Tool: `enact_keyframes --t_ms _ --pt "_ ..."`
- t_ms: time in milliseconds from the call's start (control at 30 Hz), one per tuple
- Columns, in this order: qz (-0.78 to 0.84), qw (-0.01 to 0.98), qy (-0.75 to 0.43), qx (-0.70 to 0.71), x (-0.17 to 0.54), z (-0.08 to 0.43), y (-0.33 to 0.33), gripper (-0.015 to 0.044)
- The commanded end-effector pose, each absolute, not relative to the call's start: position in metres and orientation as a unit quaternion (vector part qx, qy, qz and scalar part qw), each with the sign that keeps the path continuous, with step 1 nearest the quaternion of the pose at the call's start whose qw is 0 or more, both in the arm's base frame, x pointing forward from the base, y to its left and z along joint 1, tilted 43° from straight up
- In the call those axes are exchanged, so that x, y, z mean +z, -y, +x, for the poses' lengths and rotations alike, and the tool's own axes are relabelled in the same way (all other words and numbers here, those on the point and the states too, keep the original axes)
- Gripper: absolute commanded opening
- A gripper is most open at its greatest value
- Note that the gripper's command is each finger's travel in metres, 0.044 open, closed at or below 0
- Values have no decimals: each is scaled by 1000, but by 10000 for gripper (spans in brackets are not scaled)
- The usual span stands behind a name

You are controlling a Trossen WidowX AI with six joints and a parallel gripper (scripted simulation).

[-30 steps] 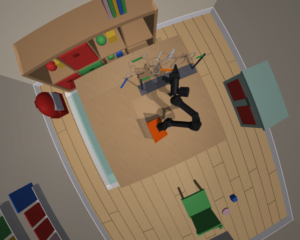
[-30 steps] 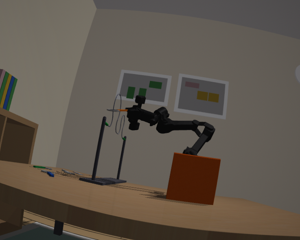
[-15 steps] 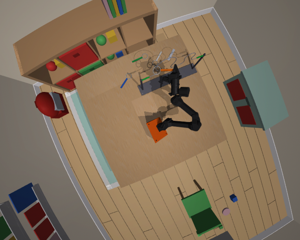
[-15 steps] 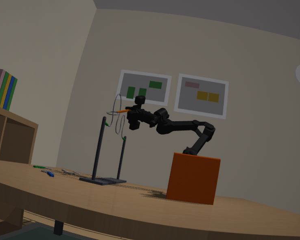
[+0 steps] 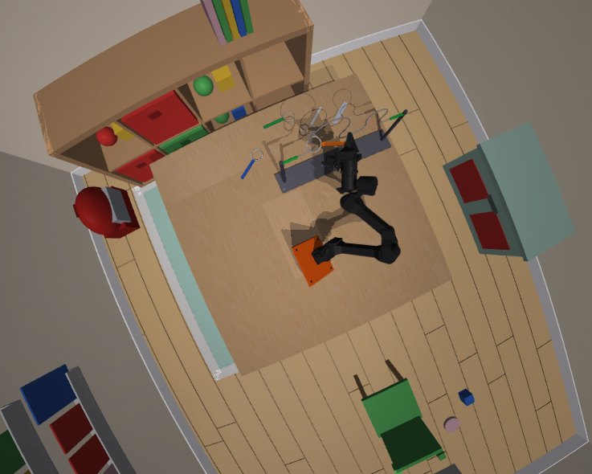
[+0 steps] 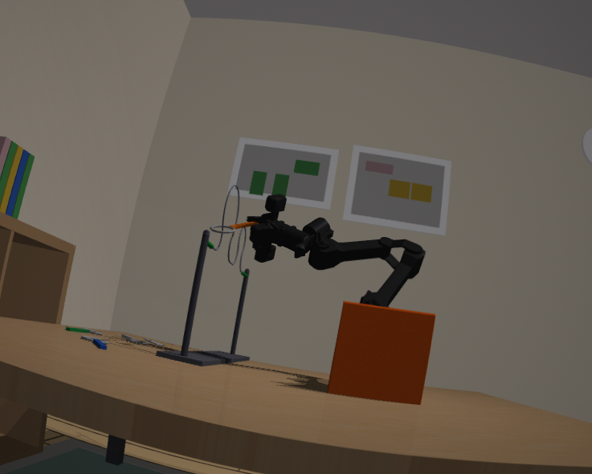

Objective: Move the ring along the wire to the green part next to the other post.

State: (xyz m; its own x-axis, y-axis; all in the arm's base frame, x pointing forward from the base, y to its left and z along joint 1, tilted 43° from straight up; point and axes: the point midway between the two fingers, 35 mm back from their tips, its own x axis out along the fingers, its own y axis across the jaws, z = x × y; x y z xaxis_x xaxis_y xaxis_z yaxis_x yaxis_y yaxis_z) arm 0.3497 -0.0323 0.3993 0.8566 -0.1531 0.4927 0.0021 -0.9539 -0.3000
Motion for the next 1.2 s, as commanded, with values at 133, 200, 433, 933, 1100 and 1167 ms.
enact_keyframes --t_ms 133,200,433,933,1100,1167 --pt "-942 191 -46 -271 394 347 48 -150" --pt "-939 206 -50 -272 391 347 54 -150" --pt "-919 275 -66 -276 378 344 75 -150" --pt "-849 437 -106 -278 335 341 115 -150" --pt "-824 484 -113 -272 320 341 124 -150" --pt "-816 504 -110 -261 314 344 129 -150"
